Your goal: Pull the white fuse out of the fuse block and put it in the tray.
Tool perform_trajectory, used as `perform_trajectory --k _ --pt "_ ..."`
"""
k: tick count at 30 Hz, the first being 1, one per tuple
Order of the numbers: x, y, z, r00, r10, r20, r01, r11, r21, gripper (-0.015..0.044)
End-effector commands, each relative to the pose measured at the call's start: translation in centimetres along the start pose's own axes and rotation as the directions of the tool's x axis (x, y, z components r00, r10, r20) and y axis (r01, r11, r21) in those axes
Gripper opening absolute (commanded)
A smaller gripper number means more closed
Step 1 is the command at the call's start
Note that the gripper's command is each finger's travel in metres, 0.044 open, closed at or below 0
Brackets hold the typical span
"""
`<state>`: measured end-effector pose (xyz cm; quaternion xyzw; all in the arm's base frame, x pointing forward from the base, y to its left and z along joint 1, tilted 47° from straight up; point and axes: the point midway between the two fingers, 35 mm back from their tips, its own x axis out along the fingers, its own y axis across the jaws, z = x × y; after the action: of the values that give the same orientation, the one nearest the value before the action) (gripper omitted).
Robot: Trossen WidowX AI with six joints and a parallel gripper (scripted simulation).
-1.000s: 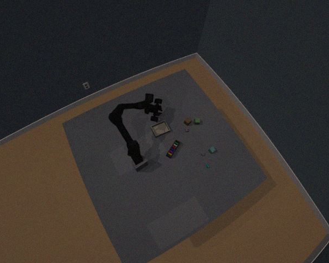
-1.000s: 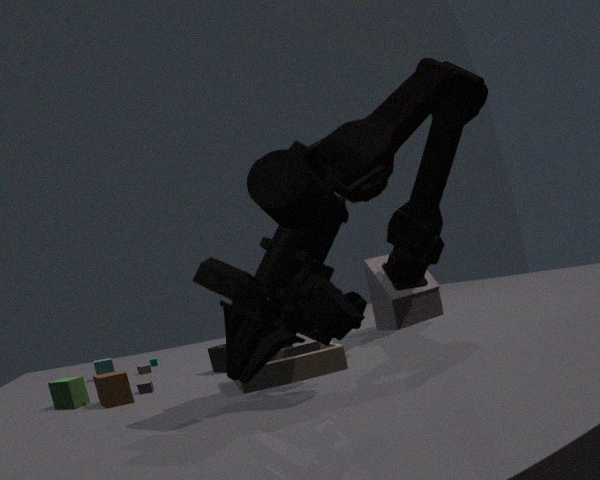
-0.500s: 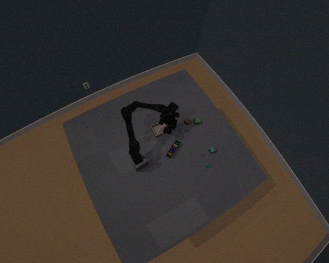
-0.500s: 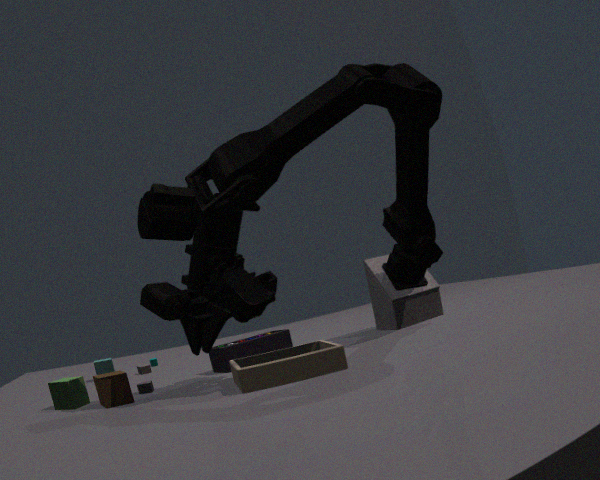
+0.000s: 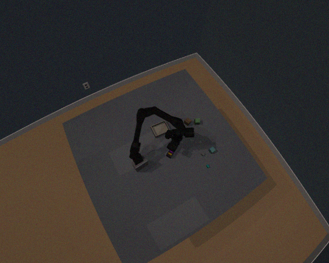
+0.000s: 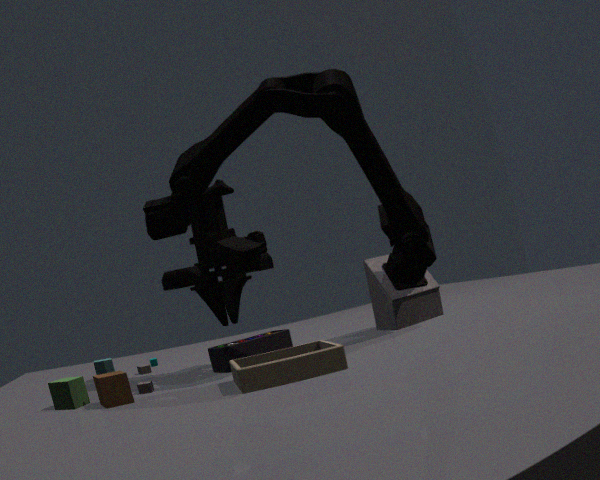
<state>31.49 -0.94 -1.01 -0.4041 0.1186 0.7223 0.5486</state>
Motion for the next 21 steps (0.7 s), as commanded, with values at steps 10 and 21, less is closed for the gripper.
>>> perform_trajectory --k 10,21 --pt "0.1 0.2 -0.2 0.999 -0.024 0.037 0.025 1.000 -0.012 0.0074" --pt "1.2 0.1 -0.2 0.999 -0.024 0.037 0.025 1.000 -0.012 0.0074"
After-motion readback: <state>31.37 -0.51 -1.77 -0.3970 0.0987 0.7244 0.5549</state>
